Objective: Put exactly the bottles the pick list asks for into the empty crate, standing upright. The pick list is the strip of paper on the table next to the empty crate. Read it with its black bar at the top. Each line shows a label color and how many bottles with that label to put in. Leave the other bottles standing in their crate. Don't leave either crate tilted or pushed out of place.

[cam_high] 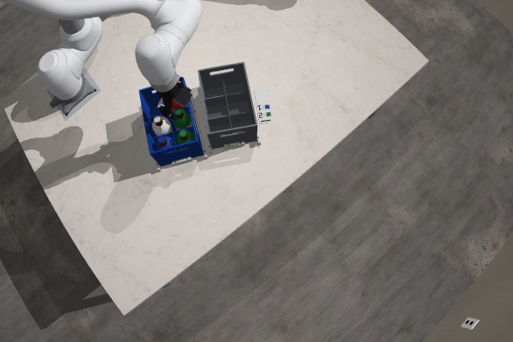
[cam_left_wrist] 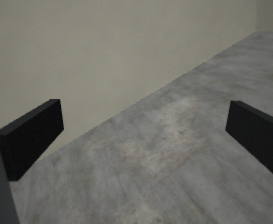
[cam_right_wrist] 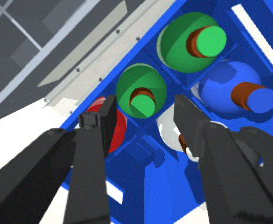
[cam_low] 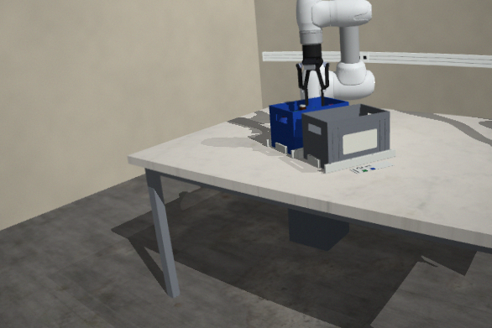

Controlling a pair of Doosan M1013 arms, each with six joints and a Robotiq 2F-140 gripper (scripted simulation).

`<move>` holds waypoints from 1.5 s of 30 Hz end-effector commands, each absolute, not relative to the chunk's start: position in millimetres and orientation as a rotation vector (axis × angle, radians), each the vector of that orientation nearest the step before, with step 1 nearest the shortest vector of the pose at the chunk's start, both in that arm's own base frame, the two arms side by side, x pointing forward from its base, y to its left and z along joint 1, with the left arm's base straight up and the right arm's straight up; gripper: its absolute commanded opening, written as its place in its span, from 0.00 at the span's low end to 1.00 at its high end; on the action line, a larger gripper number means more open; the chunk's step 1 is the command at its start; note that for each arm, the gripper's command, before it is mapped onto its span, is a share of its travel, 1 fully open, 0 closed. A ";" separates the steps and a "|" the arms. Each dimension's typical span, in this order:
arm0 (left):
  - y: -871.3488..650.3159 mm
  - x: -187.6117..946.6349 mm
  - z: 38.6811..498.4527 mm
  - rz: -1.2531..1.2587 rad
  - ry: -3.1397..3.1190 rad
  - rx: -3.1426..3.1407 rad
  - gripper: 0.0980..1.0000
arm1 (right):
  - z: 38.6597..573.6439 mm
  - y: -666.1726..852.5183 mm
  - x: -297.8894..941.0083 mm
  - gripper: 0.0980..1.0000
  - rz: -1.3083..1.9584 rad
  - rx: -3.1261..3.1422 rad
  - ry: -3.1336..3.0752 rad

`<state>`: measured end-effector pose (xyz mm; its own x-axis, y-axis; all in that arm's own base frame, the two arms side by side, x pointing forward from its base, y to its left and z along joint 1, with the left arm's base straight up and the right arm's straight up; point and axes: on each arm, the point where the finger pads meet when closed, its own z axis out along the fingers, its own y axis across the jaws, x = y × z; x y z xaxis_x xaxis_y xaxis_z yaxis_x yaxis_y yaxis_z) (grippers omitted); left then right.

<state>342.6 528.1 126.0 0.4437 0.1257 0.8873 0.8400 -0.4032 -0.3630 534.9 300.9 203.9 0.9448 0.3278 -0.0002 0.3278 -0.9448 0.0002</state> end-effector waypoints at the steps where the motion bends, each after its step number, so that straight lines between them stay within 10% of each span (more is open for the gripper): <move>1: 528.2 342.7 126.6 -1.024 -0.823 -1.816 1.00 | 202.5 301.1 535.2 0.38 0.001 3.098 0.522; 40: 528.2 342.7 126.6 -1.024 -0.823 -1.816 1.00 | 169.8 301.2 535.2 0.38 0.002 3.098 0.522; 41: 528.2 342.7 126.6 -1.024 -0.823 -1.816 1.00 | 172.0 301.1 535.2 0.00 0.002 3.098 0.522; 45: 528.2 342.7 126.6 -1.024 -0.823 -1.816 1.00 | 172.0 301.1 535.2 0.00 0.002 3.098 0.522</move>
<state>342.6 528.1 126.0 0.4437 0.1257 0.8873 0.8400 -0.4032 -0.3630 534.8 300.9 170.7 0.9448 0.3278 -0.0004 0.3278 -0.9448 0.0002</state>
